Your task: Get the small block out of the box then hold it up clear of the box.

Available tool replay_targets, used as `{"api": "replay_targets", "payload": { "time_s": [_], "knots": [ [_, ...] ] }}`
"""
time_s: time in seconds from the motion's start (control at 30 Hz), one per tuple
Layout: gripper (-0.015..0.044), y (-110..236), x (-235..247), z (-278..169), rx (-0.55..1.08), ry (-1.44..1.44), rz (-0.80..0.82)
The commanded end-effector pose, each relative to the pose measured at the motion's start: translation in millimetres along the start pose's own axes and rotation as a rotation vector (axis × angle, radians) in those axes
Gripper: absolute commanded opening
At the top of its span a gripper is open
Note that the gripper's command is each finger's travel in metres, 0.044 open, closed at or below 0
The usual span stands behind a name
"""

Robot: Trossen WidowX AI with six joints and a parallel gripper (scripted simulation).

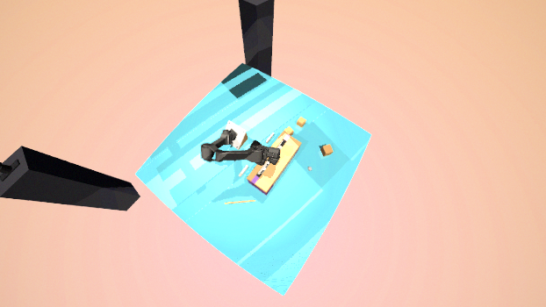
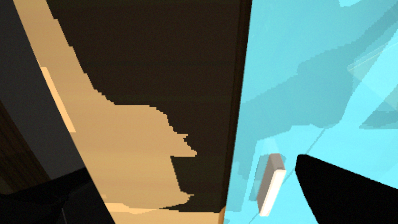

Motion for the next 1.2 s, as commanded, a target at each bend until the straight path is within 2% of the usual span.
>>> {"api": "replay_targets", "payload": {
  "time_s": [0.0,1.17],
  "knots": [
    [0.0400,-4.0,0.9,-11.9,0.004,0.001,0.000],
    [0.0400,-29.3,10.6,-83.9,0.008,0.001,0.001]
  ]
}}
Point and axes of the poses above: the point midway between the two fingers, 35 mm back from their tips, its own y axis back along the fingers, its own x axis across the jaws, z = x × y, the point moved 2 cm from there along y, back along the fingers, and after that the axes turned 8 degrees about y, right-handed, at the moved point
